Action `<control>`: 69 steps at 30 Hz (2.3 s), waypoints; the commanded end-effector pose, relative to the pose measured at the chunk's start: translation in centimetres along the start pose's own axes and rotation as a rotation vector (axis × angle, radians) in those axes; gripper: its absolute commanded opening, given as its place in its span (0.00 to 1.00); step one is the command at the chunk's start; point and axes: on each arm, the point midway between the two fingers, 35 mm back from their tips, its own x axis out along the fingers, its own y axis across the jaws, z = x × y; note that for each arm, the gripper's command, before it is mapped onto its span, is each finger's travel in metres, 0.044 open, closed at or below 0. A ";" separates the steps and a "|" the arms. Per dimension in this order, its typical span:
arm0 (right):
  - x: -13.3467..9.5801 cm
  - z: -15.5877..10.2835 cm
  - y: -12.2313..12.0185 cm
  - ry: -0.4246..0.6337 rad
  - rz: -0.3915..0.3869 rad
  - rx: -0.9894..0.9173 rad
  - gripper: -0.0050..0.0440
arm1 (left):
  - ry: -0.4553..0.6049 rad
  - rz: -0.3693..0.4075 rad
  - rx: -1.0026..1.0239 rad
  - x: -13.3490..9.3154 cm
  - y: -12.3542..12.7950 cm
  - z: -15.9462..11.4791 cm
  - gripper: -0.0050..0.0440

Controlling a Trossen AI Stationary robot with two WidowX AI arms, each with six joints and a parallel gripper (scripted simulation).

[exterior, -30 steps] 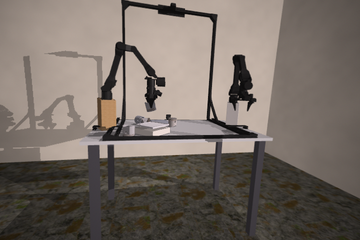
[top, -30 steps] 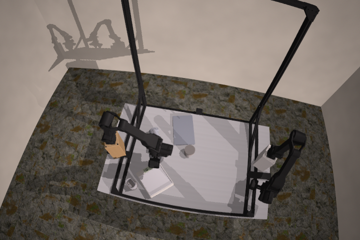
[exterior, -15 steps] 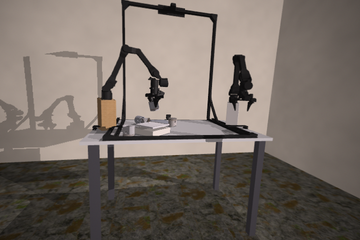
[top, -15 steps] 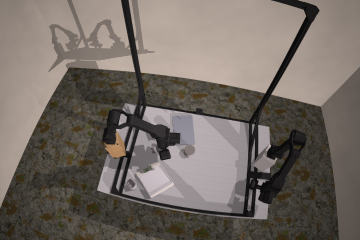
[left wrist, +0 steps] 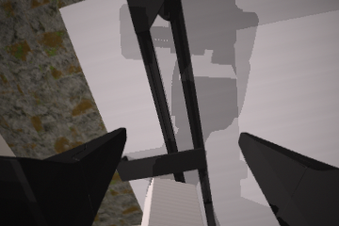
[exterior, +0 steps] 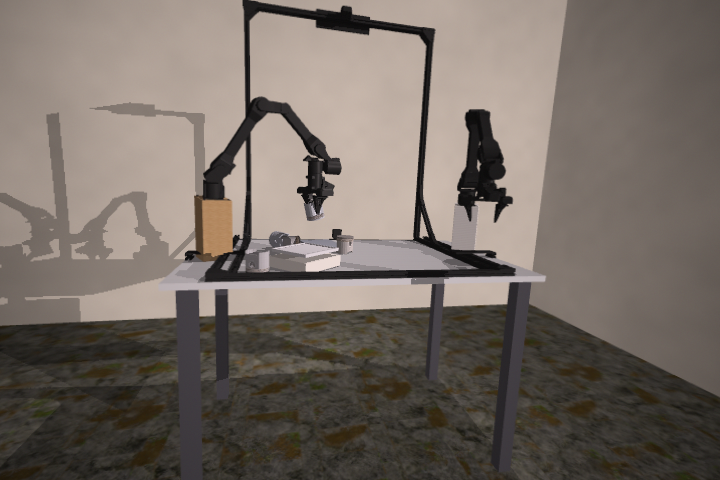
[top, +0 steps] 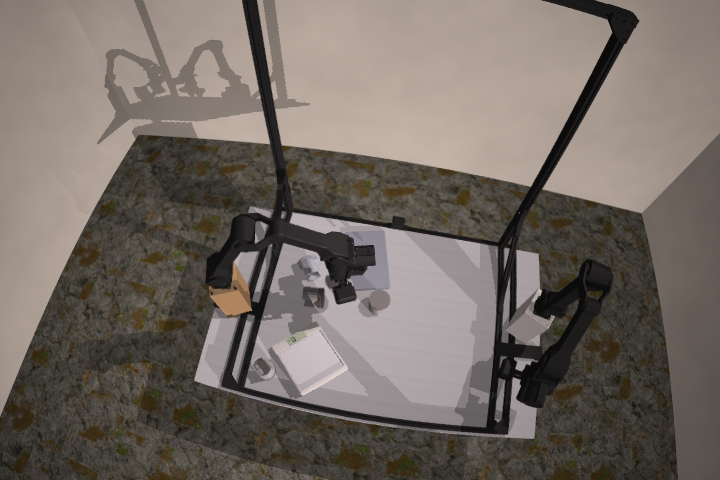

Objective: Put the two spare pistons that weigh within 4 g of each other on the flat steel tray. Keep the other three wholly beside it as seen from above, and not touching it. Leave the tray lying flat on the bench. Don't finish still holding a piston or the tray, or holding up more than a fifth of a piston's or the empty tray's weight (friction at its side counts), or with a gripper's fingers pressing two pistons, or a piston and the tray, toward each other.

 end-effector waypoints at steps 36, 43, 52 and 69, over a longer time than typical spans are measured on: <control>-0.2 12.3 9.0 0.005 -0.016 -0.078 0.43 | 0.000 -0.001 0.001 0.0 0.0 0.0 1.00; -0.2 12.3 9.0 0.024 -0.034 -0.209 0.43 | 0.000 -0.001 0.001 0.0 0.0 0.0 1.00; -0.2 12.3 9.0 0.057 -0.066 -0.444 0.43 | 0.000 -0.001 0.001 0.0 0.0 0.0 1.00; -0.2 12.3 9.0 0.113 -0.120 -0.837 0.43 | 0.000 -0.001 0.001 0.0 0.0 0.0 1.00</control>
